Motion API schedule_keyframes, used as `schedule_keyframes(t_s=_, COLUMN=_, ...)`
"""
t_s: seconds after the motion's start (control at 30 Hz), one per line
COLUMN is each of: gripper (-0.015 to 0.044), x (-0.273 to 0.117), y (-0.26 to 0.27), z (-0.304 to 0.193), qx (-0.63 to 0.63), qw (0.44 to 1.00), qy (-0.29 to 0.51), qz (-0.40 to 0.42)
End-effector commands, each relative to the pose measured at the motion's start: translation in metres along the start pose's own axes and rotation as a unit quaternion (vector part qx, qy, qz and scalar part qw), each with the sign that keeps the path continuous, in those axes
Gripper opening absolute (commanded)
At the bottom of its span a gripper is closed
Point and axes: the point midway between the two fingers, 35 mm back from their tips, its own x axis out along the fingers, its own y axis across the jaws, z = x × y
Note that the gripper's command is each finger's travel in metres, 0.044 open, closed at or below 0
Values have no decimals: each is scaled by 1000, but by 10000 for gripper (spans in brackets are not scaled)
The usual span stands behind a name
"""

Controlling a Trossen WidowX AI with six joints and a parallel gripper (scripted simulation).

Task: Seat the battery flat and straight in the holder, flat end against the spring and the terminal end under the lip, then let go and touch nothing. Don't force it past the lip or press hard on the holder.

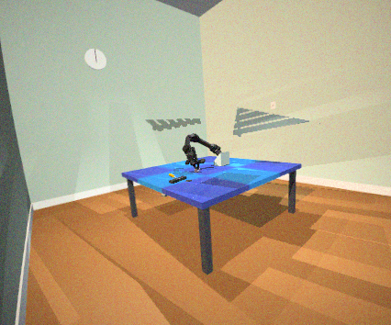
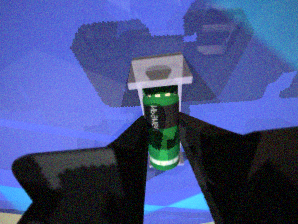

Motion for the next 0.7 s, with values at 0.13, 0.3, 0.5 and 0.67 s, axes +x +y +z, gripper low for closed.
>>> schedule_keyframes(t_s=0.13, gripper=82, x=3, y=2, z=4, qx=1, qw=1000, qy=-23, qz=5)
schedule_keyframes(t_s=0.3, gripper=82, x=4, y=2, z=4, qx=-1, qw=999, qy=-33, qz=8)
schedule_keyframes(t_s=0.5, gripper=82, x=5, y=2, z=4, qx=-3, qw=999, qy=-46, qz=10)
schedule_keyframes(t_s=0.67, gripper=82, x=5, y=2, z=3, qx=-4, qw=998, qy=-56, qz=12)
